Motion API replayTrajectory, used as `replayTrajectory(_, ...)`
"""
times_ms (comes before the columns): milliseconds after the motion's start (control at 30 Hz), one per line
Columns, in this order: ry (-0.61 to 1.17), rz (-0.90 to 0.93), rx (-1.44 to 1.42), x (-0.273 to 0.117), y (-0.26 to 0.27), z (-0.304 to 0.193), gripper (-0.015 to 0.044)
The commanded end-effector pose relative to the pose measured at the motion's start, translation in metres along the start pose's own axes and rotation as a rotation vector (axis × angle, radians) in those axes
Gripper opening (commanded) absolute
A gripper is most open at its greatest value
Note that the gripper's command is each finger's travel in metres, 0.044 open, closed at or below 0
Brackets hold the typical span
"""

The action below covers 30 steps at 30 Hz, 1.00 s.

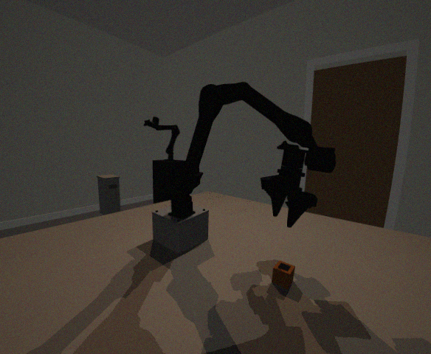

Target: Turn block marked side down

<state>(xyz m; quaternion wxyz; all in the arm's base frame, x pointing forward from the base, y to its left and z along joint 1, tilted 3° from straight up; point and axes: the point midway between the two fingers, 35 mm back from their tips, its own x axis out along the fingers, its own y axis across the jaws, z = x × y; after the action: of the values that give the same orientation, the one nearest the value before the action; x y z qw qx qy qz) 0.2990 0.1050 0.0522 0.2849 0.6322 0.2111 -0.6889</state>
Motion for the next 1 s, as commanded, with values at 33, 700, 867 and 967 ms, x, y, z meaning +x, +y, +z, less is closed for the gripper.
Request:
replayTrajectory(33,0.003,-0.001,-0.057,0.000,0.002,0.000,0.0440)
replayTrajectory(700,0.066,0.058,-1.643,0.011,0.073,0.023,0.0440)
replayTrajectory(867,0.065,0.079,-1.890,0.012,0.083,0.028,0.0440)
replayTrajectory(967,0.063,0.093,-2.038,0.013,0.089,0.032,0.0440)
